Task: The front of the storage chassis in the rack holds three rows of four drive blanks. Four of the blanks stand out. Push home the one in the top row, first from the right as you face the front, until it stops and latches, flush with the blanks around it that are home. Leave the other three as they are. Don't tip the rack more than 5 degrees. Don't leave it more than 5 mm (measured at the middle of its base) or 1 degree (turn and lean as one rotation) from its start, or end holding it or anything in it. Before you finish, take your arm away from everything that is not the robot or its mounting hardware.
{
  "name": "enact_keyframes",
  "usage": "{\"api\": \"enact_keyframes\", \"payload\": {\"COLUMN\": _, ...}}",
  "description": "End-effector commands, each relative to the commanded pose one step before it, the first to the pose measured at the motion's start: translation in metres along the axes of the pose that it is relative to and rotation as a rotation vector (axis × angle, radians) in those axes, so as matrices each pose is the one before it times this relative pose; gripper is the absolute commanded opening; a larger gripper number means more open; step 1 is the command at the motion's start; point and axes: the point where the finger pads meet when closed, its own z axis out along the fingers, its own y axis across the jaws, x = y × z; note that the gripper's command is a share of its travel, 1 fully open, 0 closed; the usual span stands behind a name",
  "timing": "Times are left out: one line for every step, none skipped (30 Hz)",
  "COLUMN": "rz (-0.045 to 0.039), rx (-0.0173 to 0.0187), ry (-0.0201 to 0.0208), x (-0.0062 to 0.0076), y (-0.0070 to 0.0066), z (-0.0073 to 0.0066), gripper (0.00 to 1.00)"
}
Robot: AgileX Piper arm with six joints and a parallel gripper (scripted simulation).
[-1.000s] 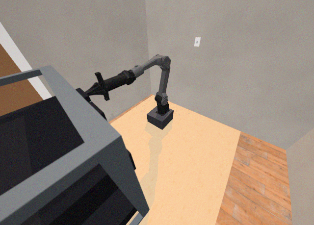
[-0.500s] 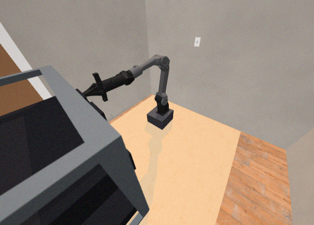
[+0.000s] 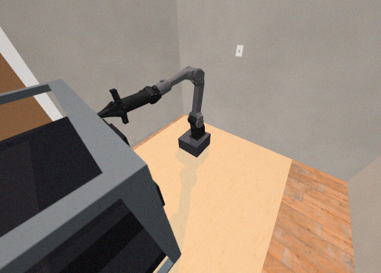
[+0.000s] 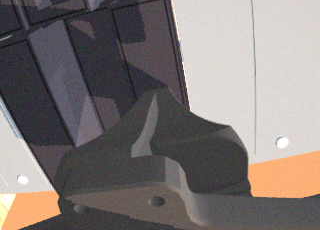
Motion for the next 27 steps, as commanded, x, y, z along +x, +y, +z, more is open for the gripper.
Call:
{"api": "enact_keyframes", "payload": {"rz": -0.00014, "rx": 0.00516, "ry": -0.00201, "x": -0.00079, "y": -0.00196, "z": 0.0012, "gripper": 0.0}}
{"api": "enact_keyframes", "payload": {"rz": 0.0, "rx": 0.0, "ry": 0.0, "x": 0.0, "y": 0.0, "z": 0.0, "gripper": 0.0}}
{"api": "enact_keyframes", "payload": {"rz": 0.0, "rx": 0.0, "ry": 0.0, "x": 0.0, "y": 0.0, "z": 0.0, "gripper": 0.0}}
{"api": "enact_keyframes", "payload": {"rz": 0.0, "rx": 0.0, "ry": 0.0, "x": 0.0, "y": 0.0, "z": 0.0, "gripper": 0.0}}
{"api": "enact_keyframes", "payload": {"rz": 0.0, "rx": 0.0, "ry": 0.0, "x": 0.0, "y": 0.0, "z": 0.0, "gripper": 0.0}}
{"api": "enact_keyframes", "payload": {"rz": 0.0, "rx": 0.0, "ry": 0.0, "x": 0.0, "y": 0.0, "z": 0.0, "gripper": 0.0}}
{"api": "enact_keyframes", "payload": {"rz": 0.0, "rx": 0.0, "ry": 0.0, "x": 0.0, "y": 0.0, "z": 0.00003, "gripper": 0.0}}
{"api": "enact_keyframes", "payload": {"rz": 0.0, "rx": 0.0, "ry": 0.0, "x": -0.00001, "y": 0.0, "z": 0.00019, "gripper": 0.0}}
{"api": "enact_keyframes", "payload": {"rz": 0.0, "rx": 0.0, "ry": 0.0, "x": -0.00001, "y": -0.00001, "z": 0.0004, "gripper": 0.0}}
{"api": "enact_keyframes", "payload": {"rz": 0.0, "rx": 0.0, "ry": 0.0, "x": 0.0, "y": 0.0, "z": 0.0, "gripper": 0.0}}
{"api": "enact_keyframes", "payload": {"rz": 0.0, "rx": 0.0, "ry": 0.0, "x": 0.0, "y": 0.0, "z": 0.0, "gripper": 0.0}}
{"api": "enact_keyframes", "payload": {"rz": 0.0, "rx": 0.0, "ry": 0.0, "x": -0.00002, "y": -0.00001, "z": 0.00056, "gripper": 0.0}}
{"api": "enact_keyframes", "payload": {"rz": 0.0, "rx": 0.0, "ry": 0.0, "x": -0.00002, "y": -0.00001, "z": 0.00062, "gripper": 0.0}}
{"api": "enact_keyframes", "payload": {"rz": 0.0, "rx": 0.0, "ry": 0.0, "x": -0.00002, "y": -0.00001, "z": 0.00056, "gripper": 0.0}}
{"api": "enact_keyframes", "payload": {"rz": 0.0, "rx": 0.0, "ry": 0.0, "x": -0.00002, "y": 0.0, "z": 0.0004, "gripper": 0.0}}
{"api": "enact_keyframes", "payload": {"rz": 0.0, "rx": 0.0, "ry": 0.0, "x": -0.00001, "y": 0.0, "z": 0.00019, "gripper": 0.0}}
{"api": "enact_keyframes", "payload": {"rz": 0.0, "rx": 0.0, "ry": 0.0, "x": 0.0, "y": 0.0, "z": 0.00003, "gripper": 0.0}}
{"api": "enact_keyframes", "payload": {"rz": 0.0, "rx": 0.0, "ry": 0.0, "x": 0.0, "y": 0.0, "z": 0.0, "gripper": 0.0}}
{"api": "enact_keyframes", "payload": {"rz": 0.0, "rx": 0.0, "ry": 0.0, "x": 0.0, "y": 0.0, "z": 0.0, "gripper": 0.0}}
{"api": "enact_keyframes", "payload": {"rz": 0.0, "rx": 0.0, "ry": 0.0, "x": 0.0, "y": 0.0, "z": 0.0, "gripper": 0.0}}
{"api": "enact_keyframes", "payload": {"rz": 0.0, "rx": 0.0, "ry": 0.0, "x": 0.0, "y": 0.0, "z": 0.0, "gripper": 0.0}}
{"api": "enact_keyframes", "payload": {"rz": 0.0, "rx": 0.0, "ry": 0.0, "x": 0.0, "y": 0.0, "z": 0.0, "gripper": 0.0}}
{"api": "enact_keyframes", "payload": {"rz": 0.0, "rx": 0.0, "ry": 0.0, "x": 0.0, "y": 0.0, "z": 0.0, "gripper": 0.0}}
{"api": "enact_keyframes", "payload": {"rz": 0.0, "rx": 0.0, "ry": 0.0, "x": 0.0, "y": 0.0, "z": 0.00003, "gripper": 0.0}}
{"api": "enact_keyframes", "payload": {"rz": 0.0, "rx": 0.0, "ry": 0.0, "x": -0.00001, "y": 0.0, "z": 0.00019, "gripper": 0.0}}
{"api": "enact_keyframes", "payload": {"rz": 0.0, "rx": 0.0, "ry": 0.0, "x": -0.00001, "y": 0.0, "z": 0.0004, "gripper": 0.0}}
{"api": "enact_keyframes", "payload": {"rz": 0.0, "rx": 0.0, "ry": 0.0, "x": 0.0, "y": 0.0, "z": 0.0, "gripper": 0.0}}
